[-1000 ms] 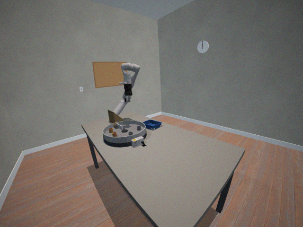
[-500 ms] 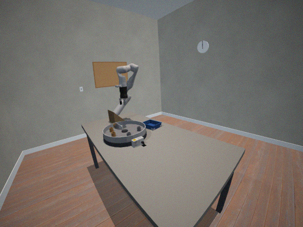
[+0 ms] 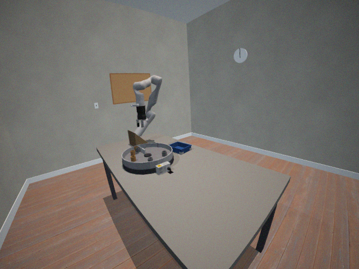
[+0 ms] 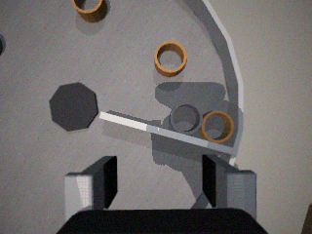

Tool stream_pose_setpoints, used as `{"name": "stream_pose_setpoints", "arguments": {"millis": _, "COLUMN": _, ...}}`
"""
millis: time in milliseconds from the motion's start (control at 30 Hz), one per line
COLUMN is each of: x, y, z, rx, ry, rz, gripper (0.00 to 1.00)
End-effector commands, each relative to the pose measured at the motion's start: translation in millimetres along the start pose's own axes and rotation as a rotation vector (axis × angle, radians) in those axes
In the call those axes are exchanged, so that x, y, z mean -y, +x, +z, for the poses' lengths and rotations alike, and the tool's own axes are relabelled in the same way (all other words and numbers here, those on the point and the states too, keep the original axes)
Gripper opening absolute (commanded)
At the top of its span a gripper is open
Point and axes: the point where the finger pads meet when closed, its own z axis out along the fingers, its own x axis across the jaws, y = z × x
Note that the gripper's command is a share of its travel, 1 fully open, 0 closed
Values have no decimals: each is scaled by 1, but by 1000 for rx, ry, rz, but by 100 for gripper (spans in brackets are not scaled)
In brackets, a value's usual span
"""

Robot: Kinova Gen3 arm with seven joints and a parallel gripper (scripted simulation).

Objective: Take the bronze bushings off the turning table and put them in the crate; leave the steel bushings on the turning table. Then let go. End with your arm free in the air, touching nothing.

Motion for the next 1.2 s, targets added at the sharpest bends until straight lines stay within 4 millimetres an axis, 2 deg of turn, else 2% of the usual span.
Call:
{"name": "stream_pose_setpoints", "arguments": {"millis": 0, "x": 2, "y": 8, "z": 5, "rx": 4, "ry": -16, "rz": 19, "gripper": 100}}
{"name": "stream_pose_setpoints", "arguments": {"millis": 300, "x": 2, "y": 8, "z": 5, "rx": 4, "ry": -16, "rz": 19, "gripper": 100}}
{"name": "stream_pose_setpoints", "arguments": {"millis": 467, "x": 32, "y": 49, "z": 32, "rx": 6, "ry": -16, "rz": 21, "gripper": 100}}
{"name": "stream_pose_setpoints", "arguments": {"millis": 1167, "x": 32, "y": 49, "z": 32, "rx": 6, "ry": -15, "rz": 21, "gripper": 100}}
